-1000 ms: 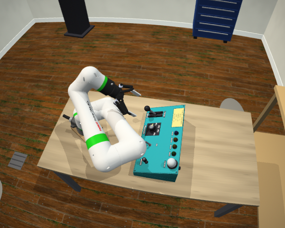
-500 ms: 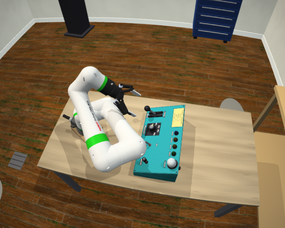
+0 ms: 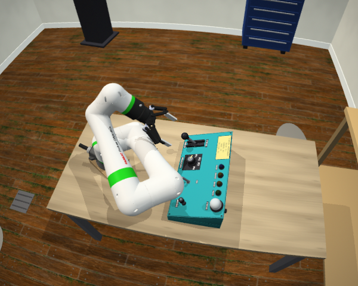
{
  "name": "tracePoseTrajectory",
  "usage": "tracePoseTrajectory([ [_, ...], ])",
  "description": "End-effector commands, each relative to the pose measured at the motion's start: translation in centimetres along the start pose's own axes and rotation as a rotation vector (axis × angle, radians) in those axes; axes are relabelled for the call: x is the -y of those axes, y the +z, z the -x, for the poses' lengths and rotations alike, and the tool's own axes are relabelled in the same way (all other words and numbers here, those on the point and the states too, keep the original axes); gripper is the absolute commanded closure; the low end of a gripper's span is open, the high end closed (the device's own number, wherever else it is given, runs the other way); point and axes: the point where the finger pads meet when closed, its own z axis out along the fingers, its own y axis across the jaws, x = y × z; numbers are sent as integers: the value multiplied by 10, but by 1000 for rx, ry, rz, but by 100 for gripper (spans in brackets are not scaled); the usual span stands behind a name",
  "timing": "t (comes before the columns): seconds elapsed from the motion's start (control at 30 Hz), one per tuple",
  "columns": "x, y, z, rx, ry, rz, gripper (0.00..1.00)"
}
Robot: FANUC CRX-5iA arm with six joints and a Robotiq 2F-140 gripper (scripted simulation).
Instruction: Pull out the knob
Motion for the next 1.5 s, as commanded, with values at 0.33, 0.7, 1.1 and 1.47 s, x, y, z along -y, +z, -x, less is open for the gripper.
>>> tracePoseTrajectory([
  [0.33, -4, 2, 25, 5, -27, -12, 0],
  [0.7, -4, 2, 25, 5, -27, -12, 0],
  [1.1, -4, 2, 25, 5, -27, -12, 0],
  [1.47, -4, 1, 20, 2, -30, -9, 0],
])
